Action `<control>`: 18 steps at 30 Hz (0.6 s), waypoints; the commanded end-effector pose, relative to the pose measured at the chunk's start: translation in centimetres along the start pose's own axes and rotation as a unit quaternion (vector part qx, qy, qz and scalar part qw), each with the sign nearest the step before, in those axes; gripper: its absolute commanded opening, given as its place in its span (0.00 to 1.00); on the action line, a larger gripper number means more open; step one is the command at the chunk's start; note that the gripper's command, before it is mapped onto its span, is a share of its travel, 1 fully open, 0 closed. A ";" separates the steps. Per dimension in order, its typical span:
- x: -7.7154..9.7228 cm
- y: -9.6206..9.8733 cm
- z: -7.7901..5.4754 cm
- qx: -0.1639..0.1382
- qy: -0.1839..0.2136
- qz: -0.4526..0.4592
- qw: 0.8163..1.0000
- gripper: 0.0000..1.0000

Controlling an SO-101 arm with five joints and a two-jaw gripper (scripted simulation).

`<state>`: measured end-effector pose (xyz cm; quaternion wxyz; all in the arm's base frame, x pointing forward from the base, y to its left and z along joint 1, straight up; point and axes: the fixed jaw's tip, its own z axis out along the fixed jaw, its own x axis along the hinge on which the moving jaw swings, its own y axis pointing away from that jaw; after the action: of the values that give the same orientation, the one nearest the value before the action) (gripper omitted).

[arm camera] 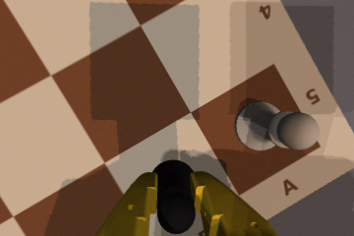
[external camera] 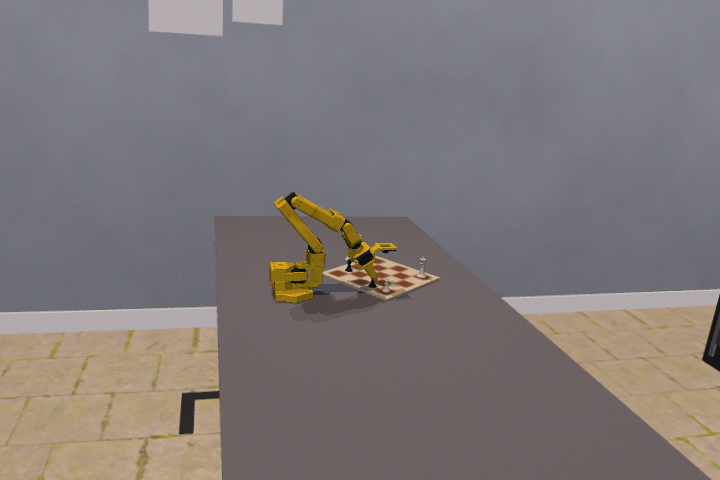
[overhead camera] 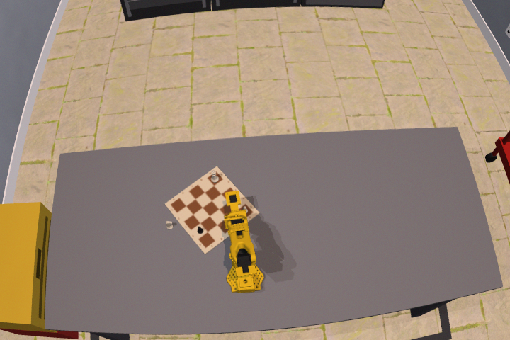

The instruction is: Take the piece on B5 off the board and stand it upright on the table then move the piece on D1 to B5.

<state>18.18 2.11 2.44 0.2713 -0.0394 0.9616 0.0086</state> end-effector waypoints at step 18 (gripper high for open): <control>0.3 0.2 0.0 -0.003 0.004 -0.008 1.000 0.09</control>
<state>18.17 2.11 2.43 0.2709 -0.0394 0.9618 0.0086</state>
